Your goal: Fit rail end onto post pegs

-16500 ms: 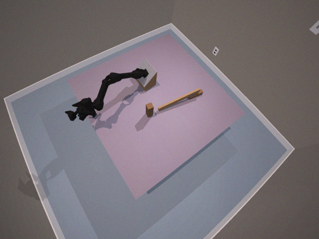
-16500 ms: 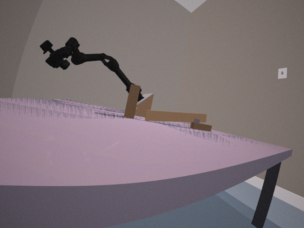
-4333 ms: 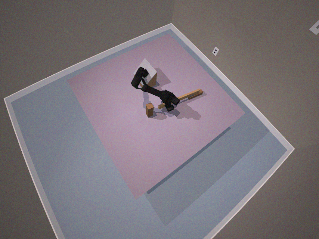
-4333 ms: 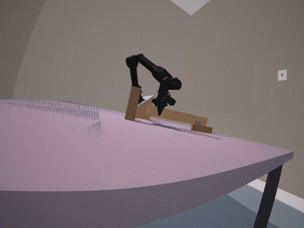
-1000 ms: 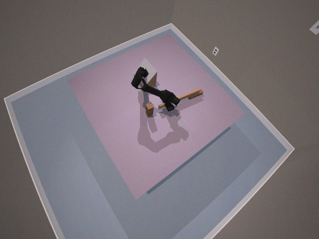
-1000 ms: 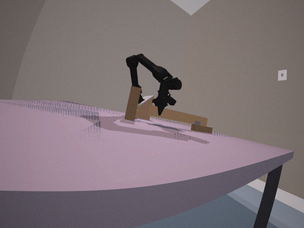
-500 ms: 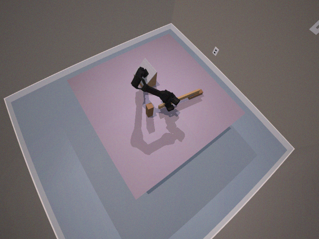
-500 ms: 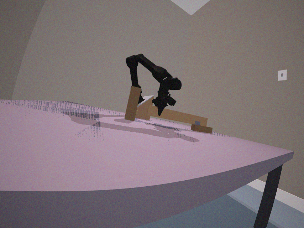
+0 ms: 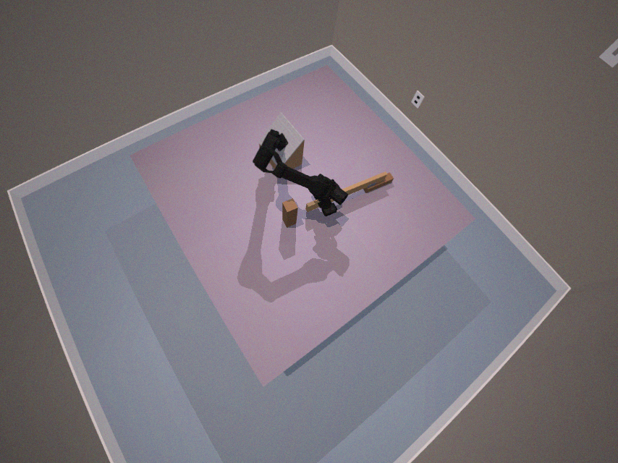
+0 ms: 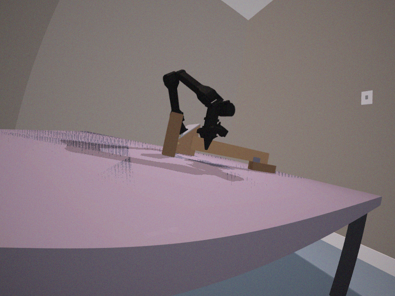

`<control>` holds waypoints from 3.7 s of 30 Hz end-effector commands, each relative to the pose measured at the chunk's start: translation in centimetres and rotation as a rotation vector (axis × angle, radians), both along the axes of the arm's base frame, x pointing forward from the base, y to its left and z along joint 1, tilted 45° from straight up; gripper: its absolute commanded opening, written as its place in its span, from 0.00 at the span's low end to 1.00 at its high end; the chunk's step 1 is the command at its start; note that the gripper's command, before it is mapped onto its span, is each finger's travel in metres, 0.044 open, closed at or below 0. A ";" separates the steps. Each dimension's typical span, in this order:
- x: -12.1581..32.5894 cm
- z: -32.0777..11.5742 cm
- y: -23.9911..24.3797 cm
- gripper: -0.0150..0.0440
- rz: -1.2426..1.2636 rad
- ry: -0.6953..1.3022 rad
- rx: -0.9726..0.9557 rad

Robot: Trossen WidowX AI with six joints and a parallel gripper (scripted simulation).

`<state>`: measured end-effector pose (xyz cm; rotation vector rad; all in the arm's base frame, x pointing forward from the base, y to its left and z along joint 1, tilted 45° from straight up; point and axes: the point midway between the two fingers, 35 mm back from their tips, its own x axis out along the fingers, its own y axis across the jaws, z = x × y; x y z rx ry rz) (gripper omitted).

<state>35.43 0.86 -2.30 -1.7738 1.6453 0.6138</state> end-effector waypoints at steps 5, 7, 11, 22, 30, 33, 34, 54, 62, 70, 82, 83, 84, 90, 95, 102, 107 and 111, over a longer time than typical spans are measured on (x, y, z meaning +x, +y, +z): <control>0.0 0.6 0.0 0.25 0.006 -0.004 0.003; 0.0 0.7 0.0 0.25 0.006 -0.004 0.003; 0.0 0.8 -0.1 0.25 0.006 -0.004 0.003; 0.0 1.0 -0.3 0.25 0.006 -0.004 0.003; 0.0 1.1 -0.5 0.25 0.006 -0.004 0.003; 0.0 1.2 -0.6 0.25 0.006 -0.004 0.002; 0.0 1.2 -0.7 0.25 0.006 -0.004 0.002; 0.0 1.6 -1.2 0.25 0.006 -0.004 0.002; -0.1 1.8 -1.3 0.25 0.006 -0.004 0.002; -0.1 2.0 -1.4 0.25 0.006 -0.004 0.002; -0.1 2.2 -1.7 0.25 0.006 -0.004 0.002; -0.1 2.3 -1.7 0.25 0.006 -0.004 0.002; -0.1 2.3 -1.8 0.25 0.006 -0.004 0.002; -0.1 2.4 -1.9 0.25 0.006 -0.004 0.002; -0.1 2.4 -2.1 0.25 0.006 -0.004 0.002; -0.2 2.6 -2.2 0.25 0.006 -0.004 0.001; -0.2 2.7 -2.3 0.25 0.006 -0.004 0.001; -0.2 2.8 -2.4 0.25 0.006 -0.004 0.001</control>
